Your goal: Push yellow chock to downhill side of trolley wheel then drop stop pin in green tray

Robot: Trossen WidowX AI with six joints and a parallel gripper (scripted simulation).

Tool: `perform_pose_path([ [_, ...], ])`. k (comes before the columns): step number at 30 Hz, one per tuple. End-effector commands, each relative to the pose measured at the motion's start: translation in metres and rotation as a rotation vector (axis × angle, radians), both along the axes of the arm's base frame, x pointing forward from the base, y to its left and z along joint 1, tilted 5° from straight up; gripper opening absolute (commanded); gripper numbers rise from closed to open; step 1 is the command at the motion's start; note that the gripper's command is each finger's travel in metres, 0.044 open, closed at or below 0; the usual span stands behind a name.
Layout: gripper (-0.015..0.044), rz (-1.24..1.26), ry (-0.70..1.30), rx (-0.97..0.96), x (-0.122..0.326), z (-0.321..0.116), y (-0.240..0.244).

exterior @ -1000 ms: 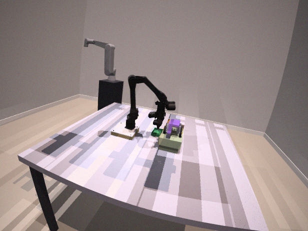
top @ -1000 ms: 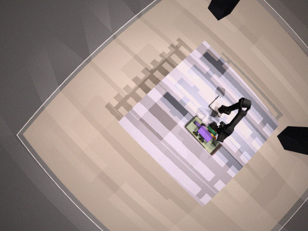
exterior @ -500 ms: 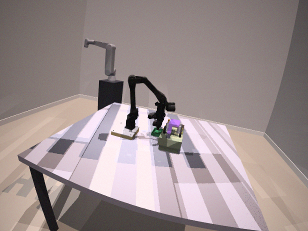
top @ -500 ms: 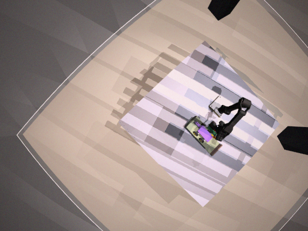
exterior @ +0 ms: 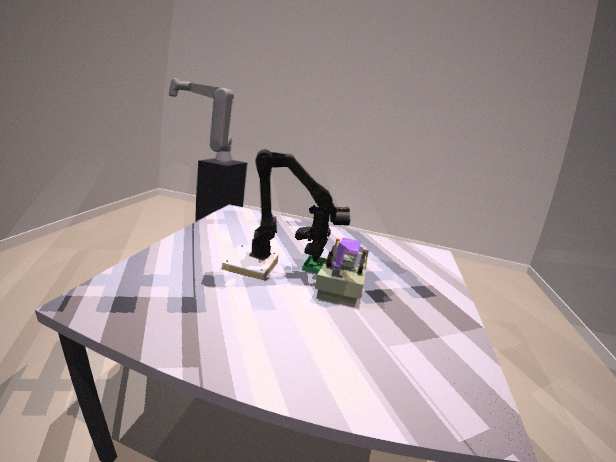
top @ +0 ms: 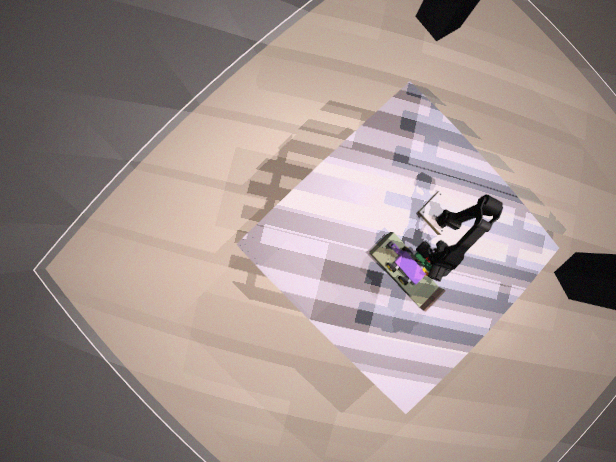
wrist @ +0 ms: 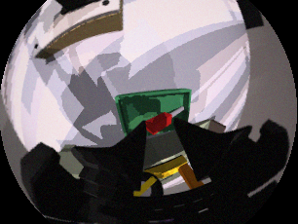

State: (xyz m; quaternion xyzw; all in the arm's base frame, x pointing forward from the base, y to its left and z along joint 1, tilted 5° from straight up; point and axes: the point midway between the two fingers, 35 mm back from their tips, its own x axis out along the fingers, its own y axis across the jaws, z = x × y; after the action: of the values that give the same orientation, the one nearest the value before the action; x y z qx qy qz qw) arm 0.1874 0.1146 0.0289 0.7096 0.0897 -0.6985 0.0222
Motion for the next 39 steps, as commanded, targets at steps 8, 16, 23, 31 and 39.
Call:
perform_pose_path([
  [8, 0.0190, 0.006, 0.002, 0.002, 0.000, -0.005, -0.005],
  [16, 0.0190, 0.006, 0.002, 0.001, 0.000, -0.008, -0.009],
  [23, 0.0340, 0.001, -0.001, 0.000, 0.001, -0.006, -0.007],
  [31, 0.0340, 0.004, 0.000, 0.001, 0.001, 0.006, -0.006],
  [39, 0.0440, 0.006, 0.002, 0.002, -0.001, 0.033, -0.006],
])
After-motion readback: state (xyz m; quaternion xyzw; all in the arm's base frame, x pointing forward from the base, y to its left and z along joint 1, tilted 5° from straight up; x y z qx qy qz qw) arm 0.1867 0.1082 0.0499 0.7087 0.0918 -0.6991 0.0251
